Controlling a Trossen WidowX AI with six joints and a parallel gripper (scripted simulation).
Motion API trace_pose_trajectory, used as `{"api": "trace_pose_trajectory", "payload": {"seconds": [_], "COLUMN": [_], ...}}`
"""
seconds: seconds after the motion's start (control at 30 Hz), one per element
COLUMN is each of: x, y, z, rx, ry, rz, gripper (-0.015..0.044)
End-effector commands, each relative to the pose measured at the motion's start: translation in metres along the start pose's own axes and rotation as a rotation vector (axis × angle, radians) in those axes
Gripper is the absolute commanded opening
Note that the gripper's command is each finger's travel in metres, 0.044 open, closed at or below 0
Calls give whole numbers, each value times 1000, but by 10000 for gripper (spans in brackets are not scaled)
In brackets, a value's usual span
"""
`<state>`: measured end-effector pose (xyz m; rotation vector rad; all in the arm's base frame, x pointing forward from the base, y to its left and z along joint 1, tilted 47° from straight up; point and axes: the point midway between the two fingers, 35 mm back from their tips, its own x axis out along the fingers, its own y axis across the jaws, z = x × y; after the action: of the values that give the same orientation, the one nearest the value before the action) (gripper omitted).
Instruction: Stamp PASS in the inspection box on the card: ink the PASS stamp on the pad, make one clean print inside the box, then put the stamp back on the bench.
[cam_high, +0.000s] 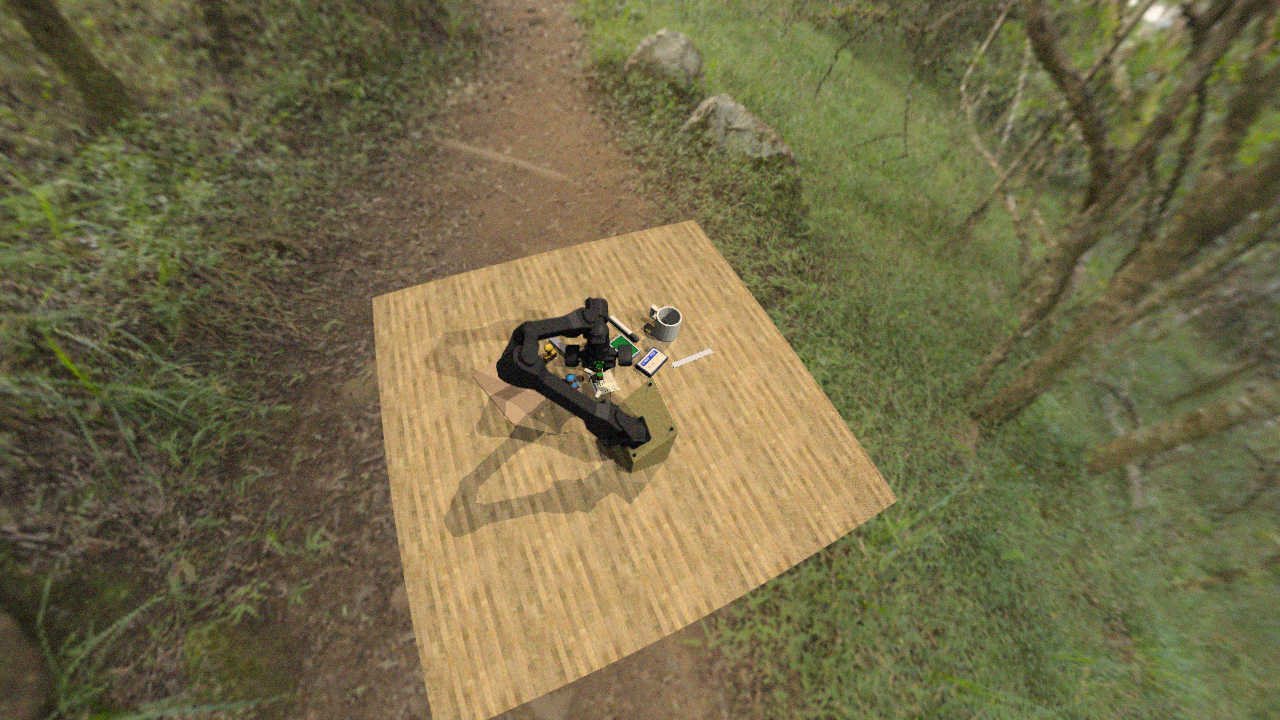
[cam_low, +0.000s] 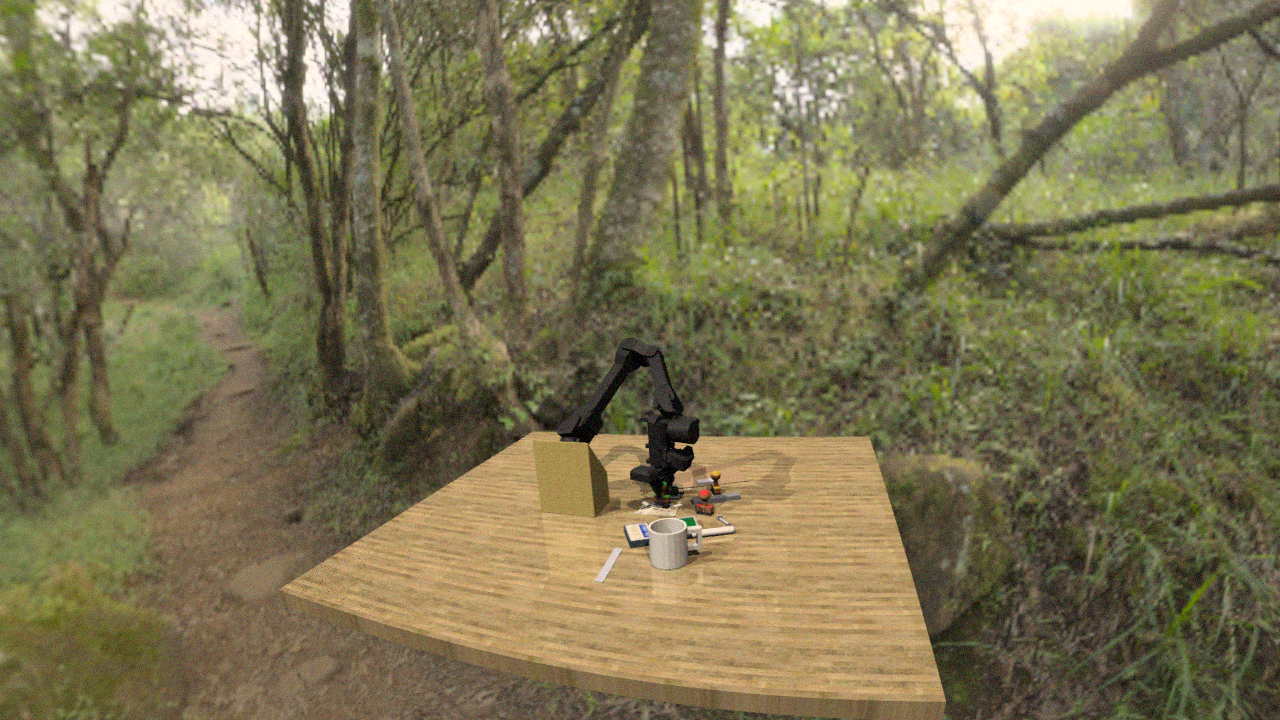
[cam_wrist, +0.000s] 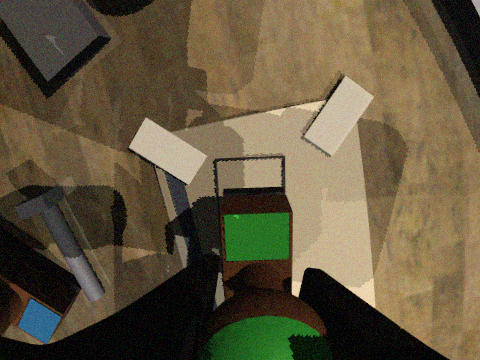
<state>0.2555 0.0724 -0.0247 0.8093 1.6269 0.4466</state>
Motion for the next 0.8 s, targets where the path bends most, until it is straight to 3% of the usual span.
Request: {"api": "trace_pose_trajectory", "payload": {"seconds": [0.0,0.77], "x": [-7,-44], "y": [0,-1], "z": [2,2], "rx": [-8,-8], "ry": [-6,-6], "rz": [-3,-5], "gripper": [0,0]}}
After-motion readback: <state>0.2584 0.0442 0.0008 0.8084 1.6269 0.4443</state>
